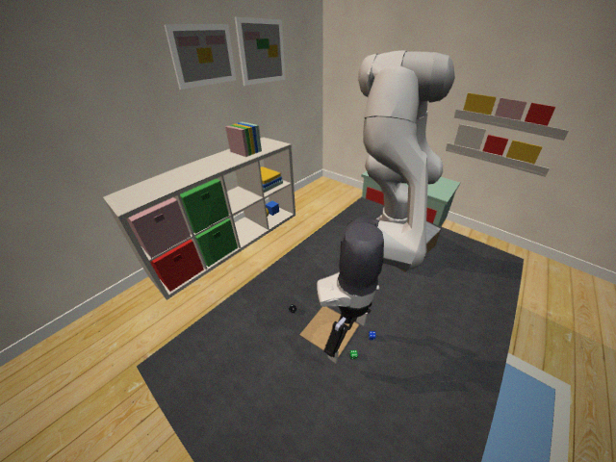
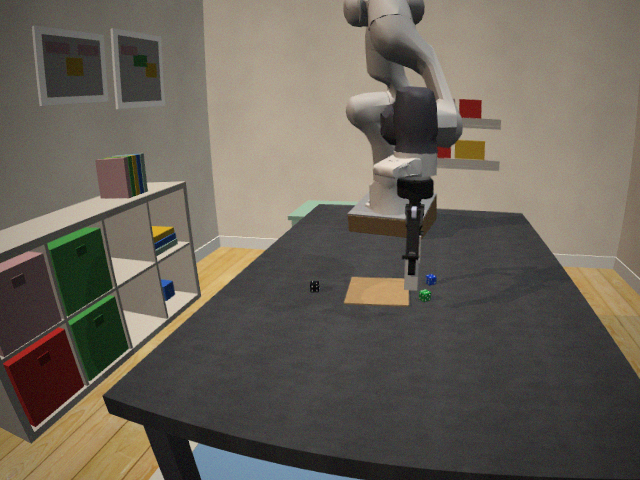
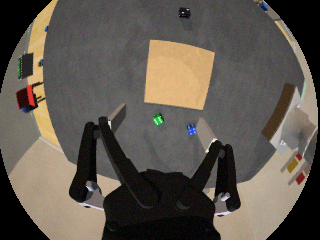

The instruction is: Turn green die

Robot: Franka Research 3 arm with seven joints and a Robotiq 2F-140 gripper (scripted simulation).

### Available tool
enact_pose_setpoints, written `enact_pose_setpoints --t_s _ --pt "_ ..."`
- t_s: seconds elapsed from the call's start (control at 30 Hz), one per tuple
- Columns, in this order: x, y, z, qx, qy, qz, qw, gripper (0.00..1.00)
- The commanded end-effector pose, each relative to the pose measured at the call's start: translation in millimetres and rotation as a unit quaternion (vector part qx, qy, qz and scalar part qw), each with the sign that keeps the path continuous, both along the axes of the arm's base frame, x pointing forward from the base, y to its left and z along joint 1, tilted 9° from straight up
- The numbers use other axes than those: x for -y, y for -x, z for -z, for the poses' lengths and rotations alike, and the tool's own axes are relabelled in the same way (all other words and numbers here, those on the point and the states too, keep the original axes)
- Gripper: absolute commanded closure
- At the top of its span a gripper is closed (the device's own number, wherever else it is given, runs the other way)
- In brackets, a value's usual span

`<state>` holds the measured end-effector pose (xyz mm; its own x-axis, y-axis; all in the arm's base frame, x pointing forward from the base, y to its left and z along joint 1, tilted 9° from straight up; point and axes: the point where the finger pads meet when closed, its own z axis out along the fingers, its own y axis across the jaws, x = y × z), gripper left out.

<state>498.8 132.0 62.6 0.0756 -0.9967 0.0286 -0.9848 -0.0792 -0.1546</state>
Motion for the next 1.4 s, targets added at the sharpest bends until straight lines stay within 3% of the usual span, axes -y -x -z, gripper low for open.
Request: enact_pose_setpoints --t_s 0.0,0.8,0.93,1.2,1.37 --pt "0 0.1 0.6 -0.001 0.0 0.006 1.0 0.0" --pt "0 3.1 1.0 -0.001 0.0 0.006 1.0 0.0" --pt "-1 17.9 3.4 -0.001 0.0 0.006 1.0 0.0" --pt "-4 69.2 11.5 -0.001 0.0 0.006 1.0 0.0" --pt "-4 82.6 13.6 -0.001 0.0 0.006 1.0 0.0"
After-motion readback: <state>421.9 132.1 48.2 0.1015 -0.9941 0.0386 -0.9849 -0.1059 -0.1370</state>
